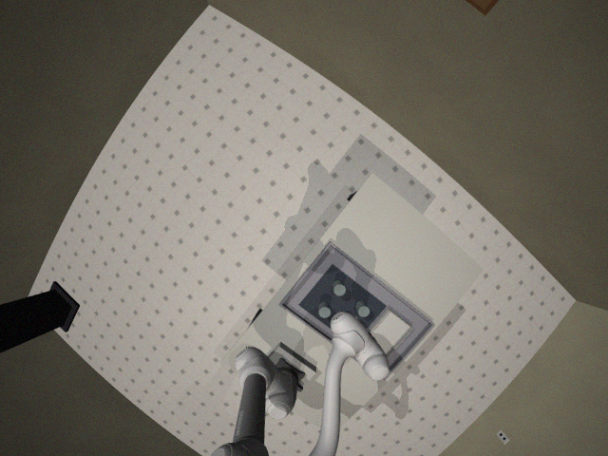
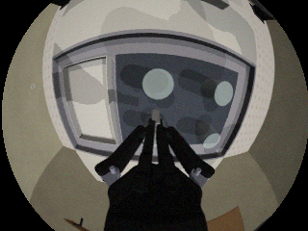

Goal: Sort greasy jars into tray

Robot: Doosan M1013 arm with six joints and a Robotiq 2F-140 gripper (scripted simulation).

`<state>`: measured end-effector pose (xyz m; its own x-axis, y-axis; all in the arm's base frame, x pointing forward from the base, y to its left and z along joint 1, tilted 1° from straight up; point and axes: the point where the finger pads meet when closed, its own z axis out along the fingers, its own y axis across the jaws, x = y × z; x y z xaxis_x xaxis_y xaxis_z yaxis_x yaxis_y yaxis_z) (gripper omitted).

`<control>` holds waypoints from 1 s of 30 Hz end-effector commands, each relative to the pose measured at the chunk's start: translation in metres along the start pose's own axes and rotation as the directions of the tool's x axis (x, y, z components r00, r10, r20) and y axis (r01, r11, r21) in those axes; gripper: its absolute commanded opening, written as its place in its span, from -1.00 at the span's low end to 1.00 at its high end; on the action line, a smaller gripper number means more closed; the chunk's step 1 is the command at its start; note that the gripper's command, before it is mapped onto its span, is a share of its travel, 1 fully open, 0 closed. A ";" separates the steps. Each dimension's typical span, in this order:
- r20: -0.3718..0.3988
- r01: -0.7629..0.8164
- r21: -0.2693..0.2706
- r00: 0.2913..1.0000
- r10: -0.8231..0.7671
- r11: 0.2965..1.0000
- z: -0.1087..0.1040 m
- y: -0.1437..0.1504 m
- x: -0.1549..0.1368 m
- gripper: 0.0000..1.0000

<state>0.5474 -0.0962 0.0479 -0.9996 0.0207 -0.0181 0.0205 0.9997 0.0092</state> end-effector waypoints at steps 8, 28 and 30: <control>0.000 0.000 0.000 1.000 0.000 1.000 0.000 0.000 0.000 -1.00; 0.000 0.000 0.000 1.000 0.000 1.000 -0.031 0.000 0.000 -1.00; 0.000 0.000 0.000 1.000 0.000 1.000 -0.046 0.000 0.000 -1.00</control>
<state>0.5469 -0.0964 0.0766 -0.9996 0.0207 -0.0187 0.0205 0.9997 0.0091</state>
